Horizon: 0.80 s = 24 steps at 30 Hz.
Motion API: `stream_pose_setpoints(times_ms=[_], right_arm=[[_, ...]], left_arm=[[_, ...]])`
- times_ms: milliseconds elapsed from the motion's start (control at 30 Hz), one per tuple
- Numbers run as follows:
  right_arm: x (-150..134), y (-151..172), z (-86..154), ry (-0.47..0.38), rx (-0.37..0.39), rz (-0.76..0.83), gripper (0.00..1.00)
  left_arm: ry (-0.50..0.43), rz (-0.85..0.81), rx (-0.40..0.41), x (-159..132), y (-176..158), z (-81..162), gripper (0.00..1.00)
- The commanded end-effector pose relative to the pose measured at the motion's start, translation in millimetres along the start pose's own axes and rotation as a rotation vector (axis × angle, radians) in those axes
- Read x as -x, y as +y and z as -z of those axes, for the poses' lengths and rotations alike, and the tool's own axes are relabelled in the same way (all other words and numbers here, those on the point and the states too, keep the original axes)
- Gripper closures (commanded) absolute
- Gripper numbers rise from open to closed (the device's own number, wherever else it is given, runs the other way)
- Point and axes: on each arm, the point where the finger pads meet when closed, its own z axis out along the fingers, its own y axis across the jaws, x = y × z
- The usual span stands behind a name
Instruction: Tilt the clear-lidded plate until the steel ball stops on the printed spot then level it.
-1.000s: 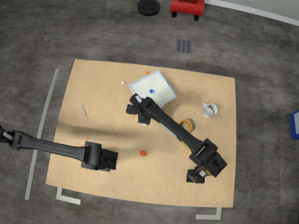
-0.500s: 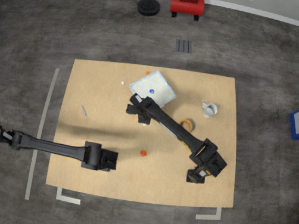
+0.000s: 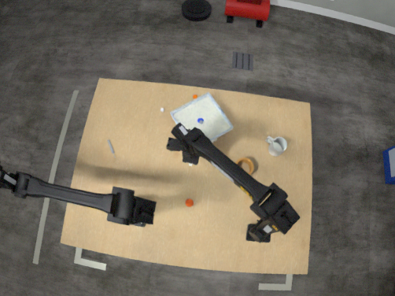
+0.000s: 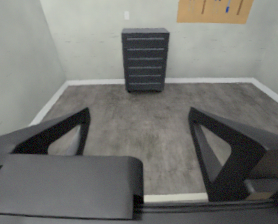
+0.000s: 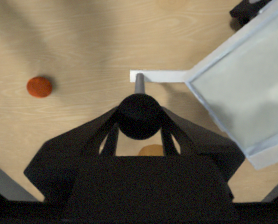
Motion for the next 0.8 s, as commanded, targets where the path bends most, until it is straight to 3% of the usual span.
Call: stream_pose_setpoints(times_ms=[0,767], right_arm=[[7,-17,37,-0.051,-0.05,-0.012,1.0],[16,-13,24,-0.028,-0.033,-0.016,1.0]], left_arm=[[-0.052,0.01,0.018,20,9,8,0.0],[-0.052,0.01,0.018,20,9,8,0.0]])
